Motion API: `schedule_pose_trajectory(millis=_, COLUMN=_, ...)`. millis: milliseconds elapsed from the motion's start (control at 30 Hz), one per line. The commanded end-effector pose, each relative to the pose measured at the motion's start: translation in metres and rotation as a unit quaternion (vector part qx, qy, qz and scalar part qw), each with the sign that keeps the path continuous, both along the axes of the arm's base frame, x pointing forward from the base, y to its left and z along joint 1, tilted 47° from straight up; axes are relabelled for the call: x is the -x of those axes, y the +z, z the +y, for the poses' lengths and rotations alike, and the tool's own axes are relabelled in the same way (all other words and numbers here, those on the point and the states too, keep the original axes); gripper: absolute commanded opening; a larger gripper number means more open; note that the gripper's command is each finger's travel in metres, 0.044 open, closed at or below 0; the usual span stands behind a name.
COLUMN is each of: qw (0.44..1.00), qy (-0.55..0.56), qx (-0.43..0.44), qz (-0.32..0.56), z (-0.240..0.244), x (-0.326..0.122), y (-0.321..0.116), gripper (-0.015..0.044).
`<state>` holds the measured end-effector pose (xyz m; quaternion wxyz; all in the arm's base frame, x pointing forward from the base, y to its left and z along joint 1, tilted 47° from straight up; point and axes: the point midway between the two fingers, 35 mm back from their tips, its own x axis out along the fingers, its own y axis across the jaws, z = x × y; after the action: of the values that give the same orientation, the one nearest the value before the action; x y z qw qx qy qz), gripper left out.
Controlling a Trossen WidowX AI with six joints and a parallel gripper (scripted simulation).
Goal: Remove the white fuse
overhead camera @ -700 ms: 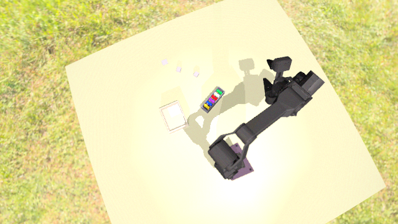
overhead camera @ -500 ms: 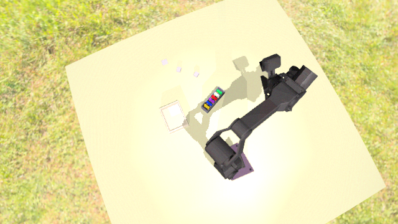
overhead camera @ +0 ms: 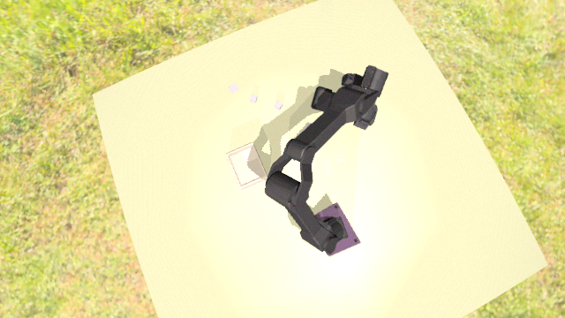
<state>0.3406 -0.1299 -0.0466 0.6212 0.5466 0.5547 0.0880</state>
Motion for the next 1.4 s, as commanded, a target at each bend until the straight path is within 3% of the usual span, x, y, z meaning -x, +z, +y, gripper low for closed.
schedule_pose_trajectory(millis=0, qw=0.957, qy=0.259, qx=0.074, qz=-0.111, z=0.07, x=-0.005, y=-0.008, gripper=0.0071)
schedule_pose_trajectory(millis=333, qw=0.821, qy=0.509, qx=0.098, qz=-0.238, z=0.136, x=0.01, y=-0.011, gripper=0.0071)
schedule_pose_trajectory(millis=1367, qw=0.821, qy=0.509, qx=0.098, qz=-0.238, z=0.148, x=0.014, y=-0.022, gripper=0.0071)
